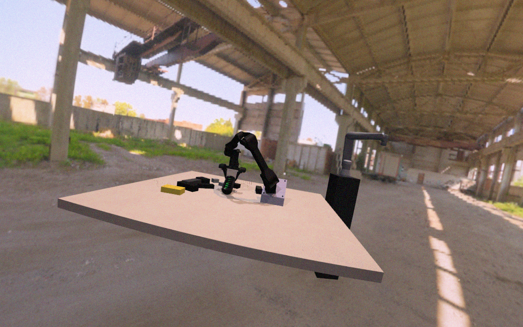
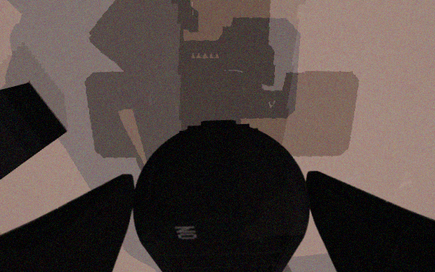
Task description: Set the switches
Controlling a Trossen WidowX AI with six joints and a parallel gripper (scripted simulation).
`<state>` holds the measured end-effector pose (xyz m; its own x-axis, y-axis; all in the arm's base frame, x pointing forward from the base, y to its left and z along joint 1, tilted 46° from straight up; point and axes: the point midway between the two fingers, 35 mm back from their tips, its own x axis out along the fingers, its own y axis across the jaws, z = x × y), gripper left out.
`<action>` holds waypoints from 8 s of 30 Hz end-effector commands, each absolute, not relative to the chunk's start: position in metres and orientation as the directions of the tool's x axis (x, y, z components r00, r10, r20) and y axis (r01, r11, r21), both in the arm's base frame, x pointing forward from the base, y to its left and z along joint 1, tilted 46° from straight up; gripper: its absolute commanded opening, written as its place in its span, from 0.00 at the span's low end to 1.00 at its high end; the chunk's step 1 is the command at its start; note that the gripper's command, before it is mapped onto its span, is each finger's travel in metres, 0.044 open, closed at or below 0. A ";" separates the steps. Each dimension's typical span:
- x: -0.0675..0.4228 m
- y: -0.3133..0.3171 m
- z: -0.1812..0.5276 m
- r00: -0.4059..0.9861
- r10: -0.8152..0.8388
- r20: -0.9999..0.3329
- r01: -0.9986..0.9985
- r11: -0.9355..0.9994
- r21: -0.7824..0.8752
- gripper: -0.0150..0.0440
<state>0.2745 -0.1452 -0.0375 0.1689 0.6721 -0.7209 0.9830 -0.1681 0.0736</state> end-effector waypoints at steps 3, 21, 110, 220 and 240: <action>0.275 -0.137 -0.044 0.154 0.687 -0.710 0.986 -0.157 0.062 0.83; 0.276 -0.134 -0.058 0.154 0.687 -0.710 0.986 -0.157 0.062 0.83; 0.278 -0.107 -0.022 0.153 0.683 -0.714 0.986 -0.156 0.062 1.00; 0.322 -0.107 -0.027 0.154 0.688 -0.709 0.987 -0.141 0.077 0.25; 0.314 -0.142 0.008 0.151 0.686 -0.712 0.987 -0.139 0.076 0.48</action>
